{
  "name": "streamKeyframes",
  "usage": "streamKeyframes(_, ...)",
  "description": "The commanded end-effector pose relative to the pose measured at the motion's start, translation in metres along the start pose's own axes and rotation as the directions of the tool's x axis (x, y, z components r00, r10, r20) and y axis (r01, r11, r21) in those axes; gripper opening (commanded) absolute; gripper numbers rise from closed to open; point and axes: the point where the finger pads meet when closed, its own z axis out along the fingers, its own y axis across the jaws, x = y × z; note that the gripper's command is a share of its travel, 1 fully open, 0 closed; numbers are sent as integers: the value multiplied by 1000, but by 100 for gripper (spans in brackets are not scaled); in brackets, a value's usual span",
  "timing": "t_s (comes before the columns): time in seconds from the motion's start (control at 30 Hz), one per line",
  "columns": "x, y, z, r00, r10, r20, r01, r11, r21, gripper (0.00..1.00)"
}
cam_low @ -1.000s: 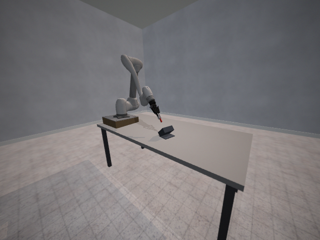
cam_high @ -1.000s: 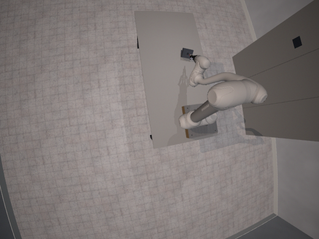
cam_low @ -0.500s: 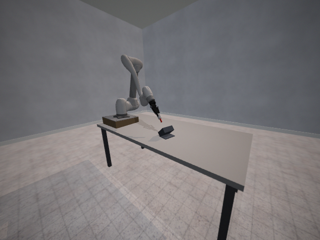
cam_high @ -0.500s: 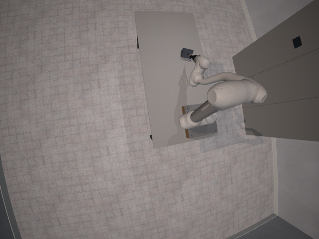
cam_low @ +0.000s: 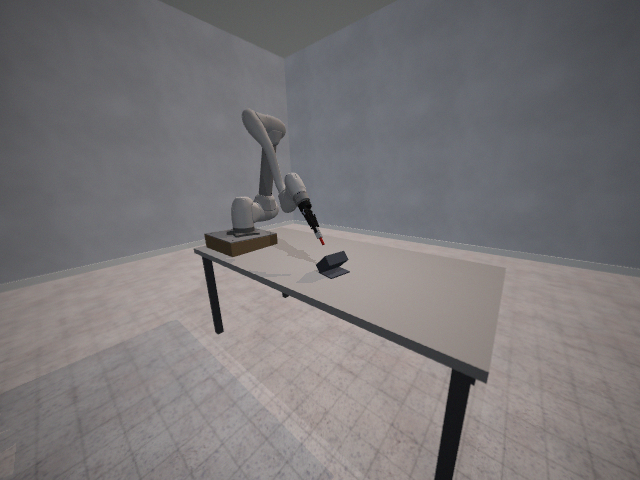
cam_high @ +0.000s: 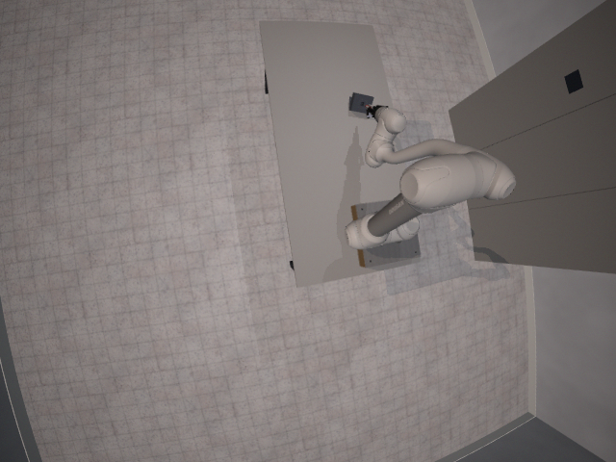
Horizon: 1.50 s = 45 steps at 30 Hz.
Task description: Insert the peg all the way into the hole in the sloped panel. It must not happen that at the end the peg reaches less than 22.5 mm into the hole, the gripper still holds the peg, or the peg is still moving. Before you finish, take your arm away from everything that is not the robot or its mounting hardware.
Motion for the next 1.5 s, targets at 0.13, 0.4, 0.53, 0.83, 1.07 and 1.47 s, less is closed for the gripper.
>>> streamKeyframes(0.13, 0, 0, 1, 997, -81, 0, 81, 997, 0, 0)
streamKeyframes(0.4, 0, 0, 2, 985, -171, 0, 171, 985, 0, 0)
streamKeyframes(0.53, 0, 0, 2, 978, -209, 0, 209, 978, 0, 0)
streamKeyframes(0.83, 0, 0, 4, 947, -322, 0, 322, 947, 0, 0)
streamKeyframes(1.07, 0, 0, 5, 924, -383, 0, 383, 924, 0, 0)
streamKeyframes(1.47, 0, 0, 7, 850, -527, 0, 527, 850, 0, 0)
